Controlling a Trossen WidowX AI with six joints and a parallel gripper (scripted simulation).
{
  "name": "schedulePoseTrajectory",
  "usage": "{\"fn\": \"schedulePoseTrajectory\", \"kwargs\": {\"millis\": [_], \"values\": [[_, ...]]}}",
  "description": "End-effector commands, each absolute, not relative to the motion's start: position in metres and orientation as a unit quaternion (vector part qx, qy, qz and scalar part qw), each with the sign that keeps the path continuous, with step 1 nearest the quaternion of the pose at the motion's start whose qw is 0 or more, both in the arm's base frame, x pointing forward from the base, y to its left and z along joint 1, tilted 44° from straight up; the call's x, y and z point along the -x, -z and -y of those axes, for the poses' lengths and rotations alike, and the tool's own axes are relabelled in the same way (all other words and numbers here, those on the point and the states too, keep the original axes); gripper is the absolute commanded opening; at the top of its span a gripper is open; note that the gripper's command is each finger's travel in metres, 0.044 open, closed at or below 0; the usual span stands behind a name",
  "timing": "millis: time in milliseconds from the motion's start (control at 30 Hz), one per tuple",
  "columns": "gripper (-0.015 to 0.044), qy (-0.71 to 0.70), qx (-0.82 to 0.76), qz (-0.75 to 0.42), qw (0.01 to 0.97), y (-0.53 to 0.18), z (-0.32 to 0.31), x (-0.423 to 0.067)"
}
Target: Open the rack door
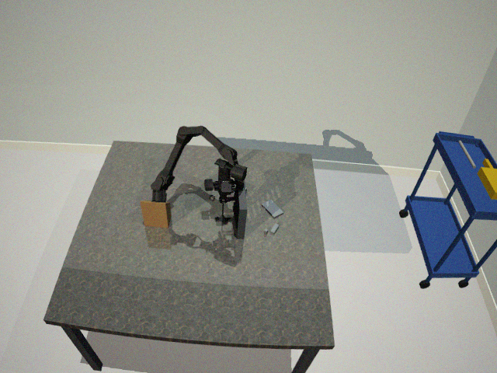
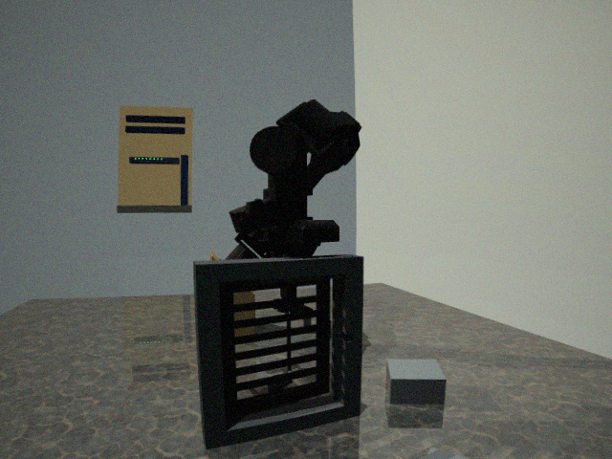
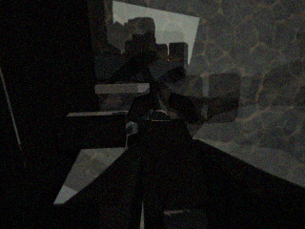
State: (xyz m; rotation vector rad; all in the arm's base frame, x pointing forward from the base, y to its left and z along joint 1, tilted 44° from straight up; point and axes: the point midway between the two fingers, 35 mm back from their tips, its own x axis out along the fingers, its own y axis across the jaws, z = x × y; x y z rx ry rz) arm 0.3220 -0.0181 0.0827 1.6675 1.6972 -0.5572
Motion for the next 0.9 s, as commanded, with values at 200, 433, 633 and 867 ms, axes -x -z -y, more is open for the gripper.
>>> {"fn": "schedulePoseTrajectory", "kwargs": {"millis": [200, 433, 633, 867], "values": [[0.0016, 0.152, -0.605, -0.669, 0.404, -0.077, 0.024, -0.313], [0.0016, 0.113, -0.580, -0.677, 0.438, -0.072, 0.029, -0.304], [0.0016, 0.080, -0.558, -0.682, 0.466, -0.066, 0.034, -0.297], [0.0016, 0.043, -0.532, -0.685, 0.496, -0.059, 0.041, -0.288]]}}
